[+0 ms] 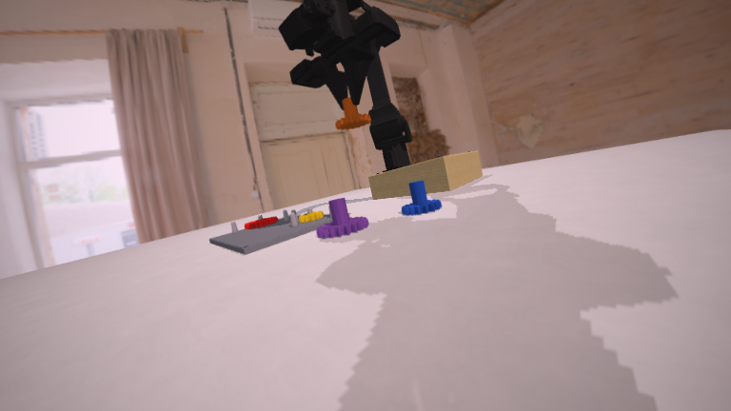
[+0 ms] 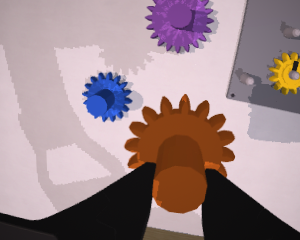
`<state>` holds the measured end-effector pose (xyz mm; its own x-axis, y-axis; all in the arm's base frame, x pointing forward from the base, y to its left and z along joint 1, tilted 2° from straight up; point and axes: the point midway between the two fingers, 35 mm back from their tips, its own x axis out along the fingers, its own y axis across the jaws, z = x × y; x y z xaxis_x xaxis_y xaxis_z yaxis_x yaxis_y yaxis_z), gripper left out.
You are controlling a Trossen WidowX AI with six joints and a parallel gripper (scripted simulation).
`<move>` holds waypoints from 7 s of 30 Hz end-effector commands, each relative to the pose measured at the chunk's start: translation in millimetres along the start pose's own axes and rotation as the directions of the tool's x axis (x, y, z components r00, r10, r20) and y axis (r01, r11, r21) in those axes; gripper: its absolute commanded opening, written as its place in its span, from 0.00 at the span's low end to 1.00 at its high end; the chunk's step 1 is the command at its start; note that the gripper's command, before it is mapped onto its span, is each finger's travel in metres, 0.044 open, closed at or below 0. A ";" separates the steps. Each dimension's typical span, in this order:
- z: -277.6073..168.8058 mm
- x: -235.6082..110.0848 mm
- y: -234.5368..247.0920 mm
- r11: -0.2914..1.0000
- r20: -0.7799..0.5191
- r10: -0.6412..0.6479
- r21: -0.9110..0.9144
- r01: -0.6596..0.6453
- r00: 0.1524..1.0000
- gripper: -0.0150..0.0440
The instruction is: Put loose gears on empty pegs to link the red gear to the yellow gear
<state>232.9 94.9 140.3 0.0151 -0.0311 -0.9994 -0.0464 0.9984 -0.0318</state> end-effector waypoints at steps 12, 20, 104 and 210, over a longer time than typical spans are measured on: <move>15.0 10.4 -24.2 1.000 0.005 -0.001 -0.004 0.001 1.000 0.25; 21.3 16.6 -38.6 1.000 0.006 -0.002 -0.004 0.002 1.000 0.25; 25.2 77.8 -200.1 1.000 0.006 -0.022 -0.004 0.022 1.000 0.25; 25.6 122.9 -200.9 1.000 0.006 -0.022 -0.002 0.022 1.000 0.49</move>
<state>267.5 -107.7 20.9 0.0153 -0.0505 -0.9986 -0.0231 0.9984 -0.0508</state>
